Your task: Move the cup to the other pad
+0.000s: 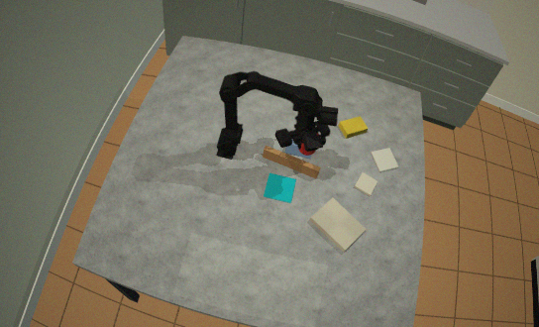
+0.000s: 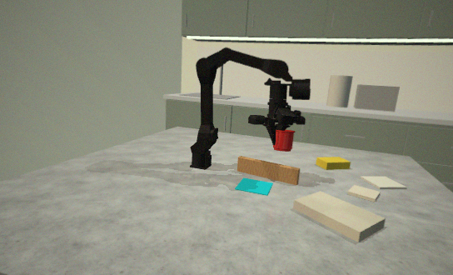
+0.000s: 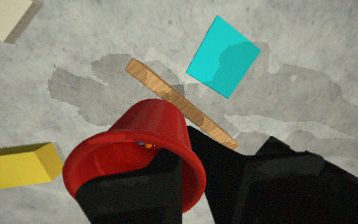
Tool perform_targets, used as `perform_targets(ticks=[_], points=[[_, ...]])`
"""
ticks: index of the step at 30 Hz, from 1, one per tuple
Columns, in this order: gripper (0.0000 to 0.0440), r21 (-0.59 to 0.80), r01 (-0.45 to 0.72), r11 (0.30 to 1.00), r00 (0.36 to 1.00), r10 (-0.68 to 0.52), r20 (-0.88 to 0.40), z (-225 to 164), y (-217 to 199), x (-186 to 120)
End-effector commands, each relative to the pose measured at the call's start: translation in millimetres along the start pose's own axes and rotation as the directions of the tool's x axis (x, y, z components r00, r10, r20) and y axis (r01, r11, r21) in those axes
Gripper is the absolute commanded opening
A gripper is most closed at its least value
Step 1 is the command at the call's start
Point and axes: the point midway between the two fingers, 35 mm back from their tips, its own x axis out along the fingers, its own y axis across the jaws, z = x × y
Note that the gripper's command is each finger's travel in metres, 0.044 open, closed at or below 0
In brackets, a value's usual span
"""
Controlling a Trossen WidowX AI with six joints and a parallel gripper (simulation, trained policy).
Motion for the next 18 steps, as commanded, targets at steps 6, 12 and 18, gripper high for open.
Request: perform_targets(ticks=[6,12,18], points=[[0.0000,0.062,-0.046,0.997,0.998,0.043,0.050,24.8,-9.7,-6.7],[0.0000,0.106,-0.060,0.993,0.996,0.053,0.074,39.9,-19.4,-5.3],[0.0000,0.145,-0.067,0.987,0.994,0.054,0.092,52.3,-30.1,0.0]])
